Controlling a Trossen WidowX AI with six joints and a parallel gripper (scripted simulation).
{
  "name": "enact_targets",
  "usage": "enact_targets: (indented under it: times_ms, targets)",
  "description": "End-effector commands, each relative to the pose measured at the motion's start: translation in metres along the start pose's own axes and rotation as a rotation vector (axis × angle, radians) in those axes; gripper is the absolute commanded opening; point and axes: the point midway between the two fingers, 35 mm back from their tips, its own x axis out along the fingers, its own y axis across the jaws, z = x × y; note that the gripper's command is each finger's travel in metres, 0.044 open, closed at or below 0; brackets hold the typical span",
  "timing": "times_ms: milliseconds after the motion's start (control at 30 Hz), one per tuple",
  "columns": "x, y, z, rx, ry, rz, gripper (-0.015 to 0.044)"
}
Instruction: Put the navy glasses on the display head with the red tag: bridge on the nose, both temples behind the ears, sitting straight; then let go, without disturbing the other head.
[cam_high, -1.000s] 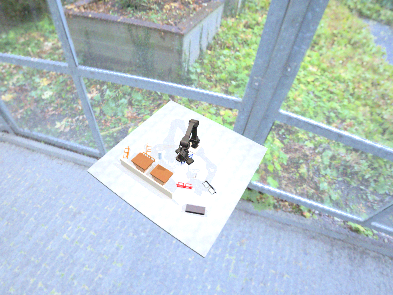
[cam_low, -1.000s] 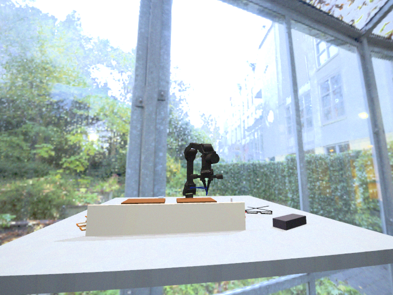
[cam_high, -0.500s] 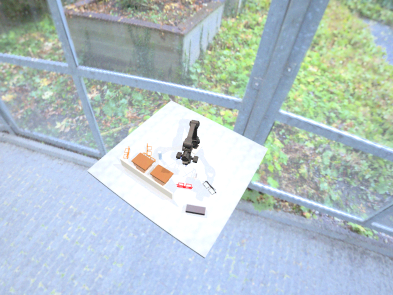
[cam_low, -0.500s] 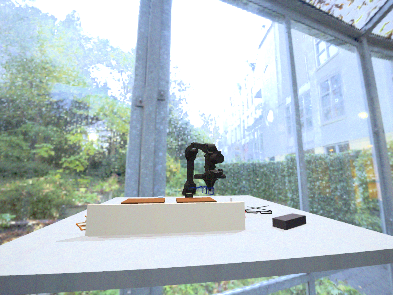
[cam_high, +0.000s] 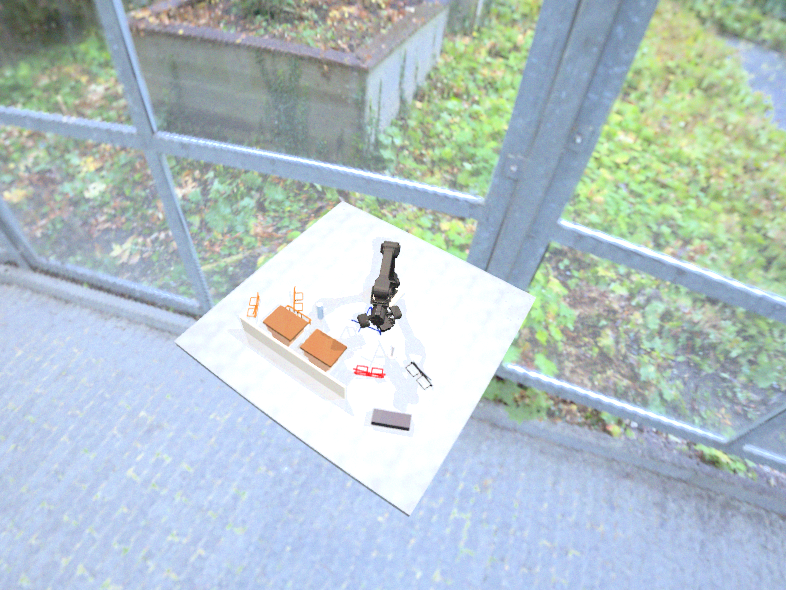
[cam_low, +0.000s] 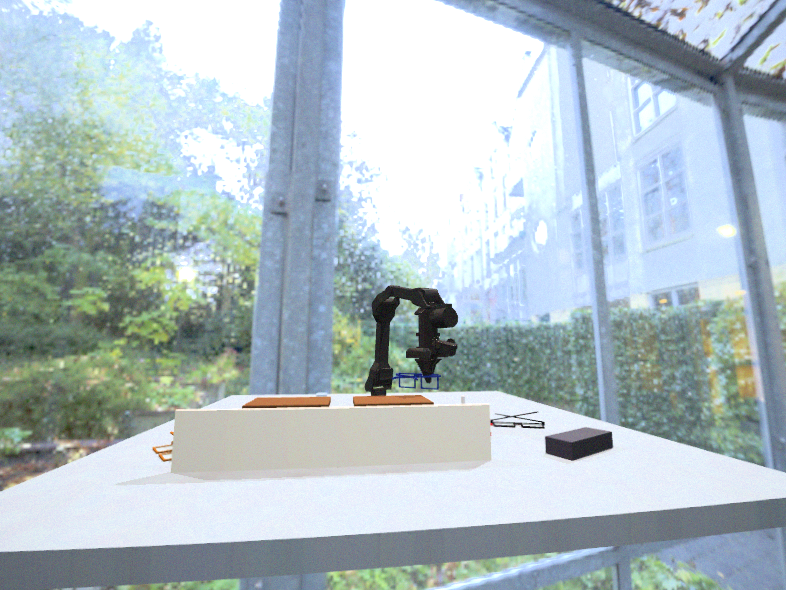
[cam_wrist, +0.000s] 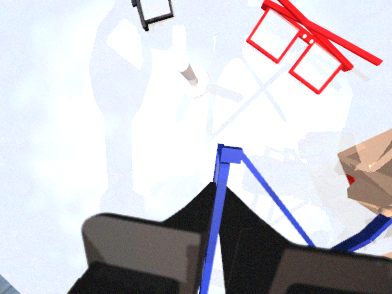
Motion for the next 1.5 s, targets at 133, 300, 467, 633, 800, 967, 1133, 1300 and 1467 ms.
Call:
enact_targets:
  times_ms: [133,300,467,633,800,967,1133,1300,1467]
  targets:
    - [0.001,0.011,0.008,-0.297,-0.001,0.008,0.0]
    - [0.001,0.017,0.013,-0.497,-0.002,0.008,0.0]
    - [0.001,0.024,0.017,-0.696,-0.003,0.008,0.0]
    - [0.001,0.031,0.022,-0.896,-0.005,0.009,0.0]
    - [0.001,0.038,0.026,-1.096,-0.006,0.009,0.0]
    - [0.001,0.045,0.03,-1.295,-0.007,0.009,0.0]
    - [0.001,0.053,0.034,-1.495,-0.009,0.009,0.0]
    - [0.001,0.06,0.038,-1.694,-0.01,0.008,0.0]
    - [0.001,0.067,0.042,-1.88,-0.011,0.008,0.0]
